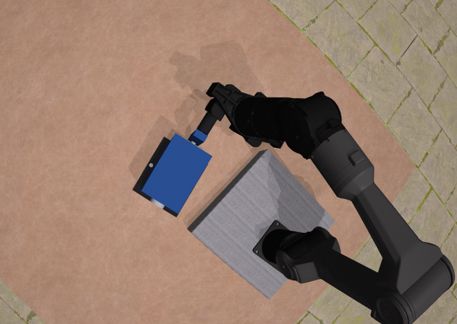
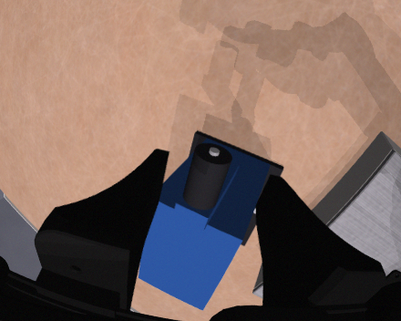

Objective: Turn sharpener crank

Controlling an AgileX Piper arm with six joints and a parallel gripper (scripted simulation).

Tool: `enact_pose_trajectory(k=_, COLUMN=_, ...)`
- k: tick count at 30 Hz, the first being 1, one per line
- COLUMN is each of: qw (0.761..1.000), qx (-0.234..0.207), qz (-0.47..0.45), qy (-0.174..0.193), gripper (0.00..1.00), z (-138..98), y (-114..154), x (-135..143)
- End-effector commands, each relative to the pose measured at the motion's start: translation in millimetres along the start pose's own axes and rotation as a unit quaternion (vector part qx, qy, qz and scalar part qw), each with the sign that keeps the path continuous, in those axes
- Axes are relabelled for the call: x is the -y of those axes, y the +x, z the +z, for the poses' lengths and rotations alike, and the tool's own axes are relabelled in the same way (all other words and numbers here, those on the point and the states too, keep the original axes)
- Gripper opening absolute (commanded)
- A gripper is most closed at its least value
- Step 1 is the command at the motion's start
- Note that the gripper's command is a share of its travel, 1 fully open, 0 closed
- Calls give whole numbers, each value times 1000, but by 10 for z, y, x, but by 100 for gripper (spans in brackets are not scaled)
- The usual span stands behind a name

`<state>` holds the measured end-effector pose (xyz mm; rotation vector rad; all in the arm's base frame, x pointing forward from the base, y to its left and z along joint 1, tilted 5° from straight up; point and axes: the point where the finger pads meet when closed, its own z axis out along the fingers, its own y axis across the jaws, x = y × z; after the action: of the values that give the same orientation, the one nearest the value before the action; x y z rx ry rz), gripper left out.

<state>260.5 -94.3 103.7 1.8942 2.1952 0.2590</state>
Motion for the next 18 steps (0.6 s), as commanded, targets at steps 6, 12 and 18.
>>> enact_pose_trajectory(k=6, qw=1000, qx=-1, qz=-1, qy=1, gripper=69, z=99, y=2, x=-1)
enact_pose_trajectory(k=12, qw=1000, qx=-1, qz=-1, qy=1, gripper=69, z=153, y=2, x=-1)
enact_pose_trajectory(k=18, qw=1000, qx=-1, qz=-1, qy=1, gripper=69, z=233, y=2, x=-1)
